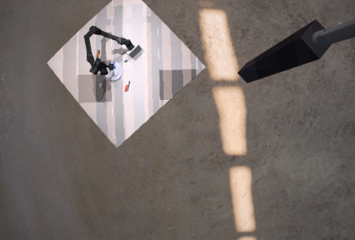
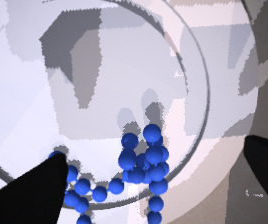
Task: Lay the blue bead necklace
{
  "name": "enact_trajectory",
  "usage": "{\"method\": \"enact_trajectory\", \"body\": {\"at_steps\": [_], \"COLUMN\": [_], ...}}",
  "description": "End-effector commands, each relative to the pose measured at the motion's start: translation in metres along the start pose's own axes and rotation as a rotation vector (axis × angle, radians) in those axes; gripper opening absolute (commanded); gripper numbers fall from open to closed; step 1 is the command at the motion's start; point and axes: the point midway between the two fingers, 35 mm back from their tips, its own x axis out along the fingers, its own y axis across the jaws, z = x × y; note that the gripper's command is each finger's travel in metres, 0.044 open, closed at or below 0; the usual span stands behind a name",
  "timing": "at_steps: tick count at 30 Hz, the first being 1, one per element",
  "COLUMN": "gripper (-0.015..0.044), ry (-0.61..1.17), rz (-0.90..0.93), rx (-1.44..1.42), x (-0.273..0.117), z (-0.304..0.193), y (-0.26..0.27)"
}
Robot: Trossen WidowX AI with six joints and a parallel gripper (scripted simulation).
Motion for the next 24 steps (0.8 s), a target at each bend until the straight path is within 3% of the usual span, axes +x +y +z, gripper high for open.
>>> {"method": "enact_trajectory", "body": {"at_steps": [1,8,24], "gripper": [0.0309,0.0125,0.0120], "ry": [-0.003,-0.002,-0.001], "rz": [0.003,0.005,0.006], "rx": [-0.056,-0.193,-0.215], "x": [-0.006,-0.012,-0.001], "z": [-0.018,-0.064,-0.072], "y": [0.010,0.040,0.046]}}
